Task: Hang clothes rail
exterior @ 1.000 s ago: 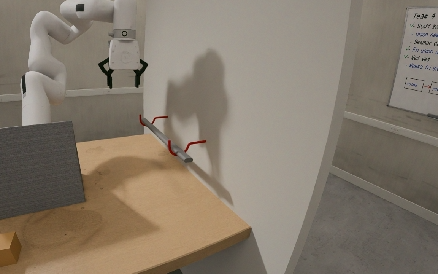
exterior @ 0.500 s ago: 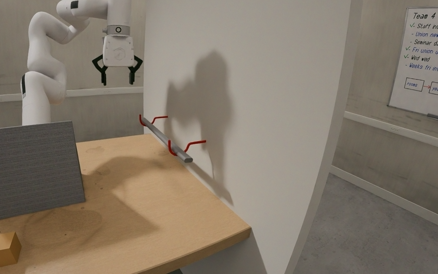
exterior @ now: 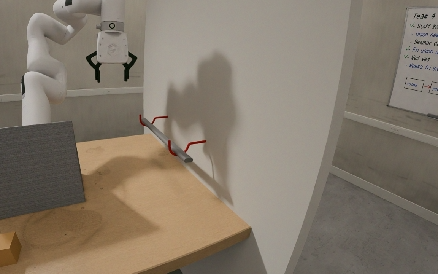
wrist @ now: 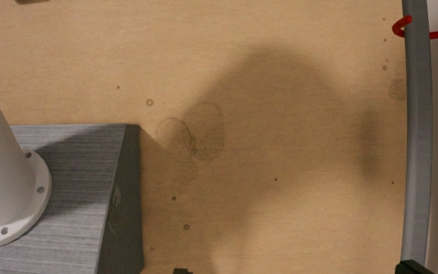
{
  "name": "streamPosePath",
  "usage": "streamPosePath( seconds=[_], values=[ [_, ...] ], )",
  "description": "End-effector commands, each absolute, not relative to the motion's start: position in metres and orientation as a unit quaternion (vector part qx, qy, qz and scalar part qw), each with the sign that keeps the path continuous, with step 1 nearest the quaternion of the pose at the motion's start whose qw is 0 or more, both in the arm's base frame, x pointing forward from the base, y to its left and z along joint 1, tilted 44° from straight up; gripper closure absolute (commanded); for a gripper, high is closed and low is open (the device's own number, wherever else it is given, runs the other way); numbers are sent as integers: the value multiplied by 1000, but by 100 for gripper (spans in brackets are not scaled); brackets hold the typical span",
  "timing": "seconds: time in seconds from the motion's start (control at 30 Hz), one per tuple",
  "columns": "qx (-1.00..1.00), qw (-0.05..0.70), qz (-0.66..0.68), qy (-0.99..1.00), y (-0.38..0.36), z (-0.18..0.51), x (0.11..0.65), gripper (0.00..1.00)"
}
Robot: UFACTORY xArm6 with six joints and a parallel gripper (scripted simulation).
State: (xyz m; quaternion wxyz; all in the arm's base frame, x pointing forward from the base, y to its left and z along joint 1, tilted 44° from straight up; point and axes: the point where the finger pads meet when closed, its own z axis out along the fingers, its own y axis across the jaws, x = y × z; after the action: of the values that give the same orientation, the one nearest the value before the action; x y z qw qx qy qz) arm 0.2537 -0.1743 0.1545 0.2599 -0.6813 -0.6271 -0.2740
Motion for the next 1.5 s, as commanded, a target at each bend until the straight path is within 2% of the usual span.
streamPosePath(
  seconds=[0.0, 1.47],
  values=[
    [-682, 258, -274, -627, -177, 158, 248, 0],
    [-682, 258, -274, -627, -195, 181, 188, 0]
  ],
)
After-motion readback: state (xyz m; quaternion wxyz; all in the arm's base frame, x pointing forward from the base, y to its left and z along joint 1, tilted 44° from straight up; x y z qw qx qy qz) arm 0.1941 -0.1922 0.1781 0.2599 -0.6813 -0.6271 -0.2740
